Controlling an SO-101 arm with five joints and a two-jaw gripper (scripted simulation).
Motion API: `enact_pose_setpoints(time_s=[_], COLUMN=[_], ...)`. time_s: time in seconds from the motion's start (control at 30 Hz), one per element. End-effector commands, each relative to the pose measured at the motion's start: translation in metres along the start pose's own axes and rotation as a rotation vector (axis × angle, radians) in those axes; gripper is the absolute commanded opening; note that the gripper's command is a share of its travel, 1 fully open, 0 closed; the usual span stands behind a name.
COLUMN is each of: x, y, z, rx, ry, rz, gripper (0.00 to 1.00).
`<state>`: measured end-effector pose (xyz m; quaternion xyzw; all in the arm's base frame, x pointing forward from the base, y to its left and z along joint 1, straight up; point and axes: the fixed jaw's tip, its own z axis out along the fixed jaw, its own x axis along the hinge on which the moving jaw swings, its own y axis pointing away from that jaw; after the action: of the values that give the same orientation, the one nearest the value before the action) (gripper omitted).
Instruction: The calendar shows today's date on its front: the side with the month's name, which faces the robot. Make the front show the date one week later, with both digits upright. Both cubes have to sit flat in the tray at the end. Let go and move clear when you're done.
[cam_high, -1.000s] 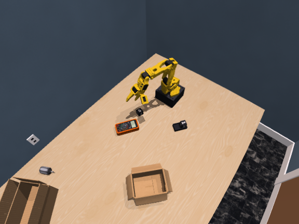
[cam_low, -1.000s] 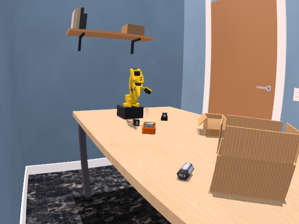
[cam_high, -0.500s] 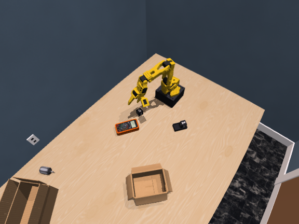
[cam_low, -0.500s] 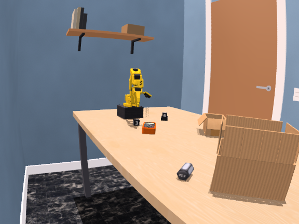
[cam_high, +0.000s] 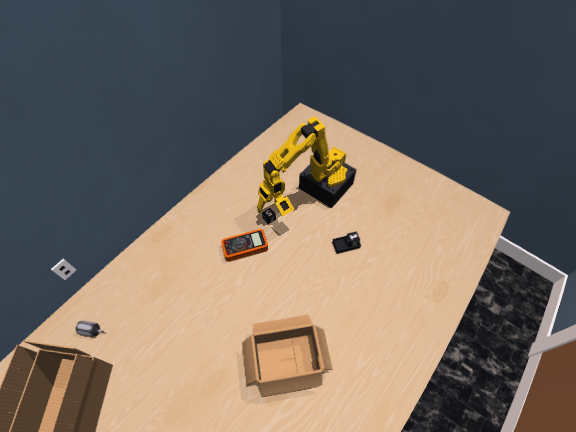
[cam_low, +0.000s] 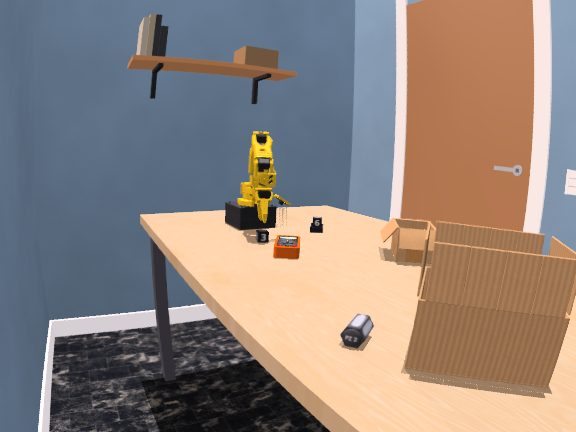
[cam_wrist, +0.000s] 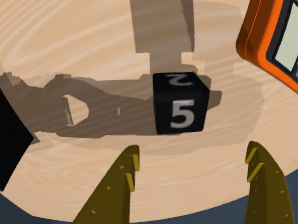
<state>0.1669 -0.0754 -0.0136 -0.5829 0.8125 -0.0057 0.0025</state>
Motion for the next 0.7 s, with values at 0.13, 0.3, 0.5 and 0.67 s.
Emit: enact_pose_setpoints(time_s=[0.13, 0.3, 0.5, 0.67], x=[0.0014, 0.0014, 0.0014, 0.0014], y=[0.0043, 0.0043, 0.0043, 0.0043], z=[0.0063, 0.0063, 0.0063, 0.0063], rx=[-0.031, -0.031, -0.031, -0.031], ry=[-0.005, -0.005, -0.005, -0.005], rz=[-0.021, -0.021, -0.021, -0.021], gripper=[0.35, 0.35, 0.35, 0.35])
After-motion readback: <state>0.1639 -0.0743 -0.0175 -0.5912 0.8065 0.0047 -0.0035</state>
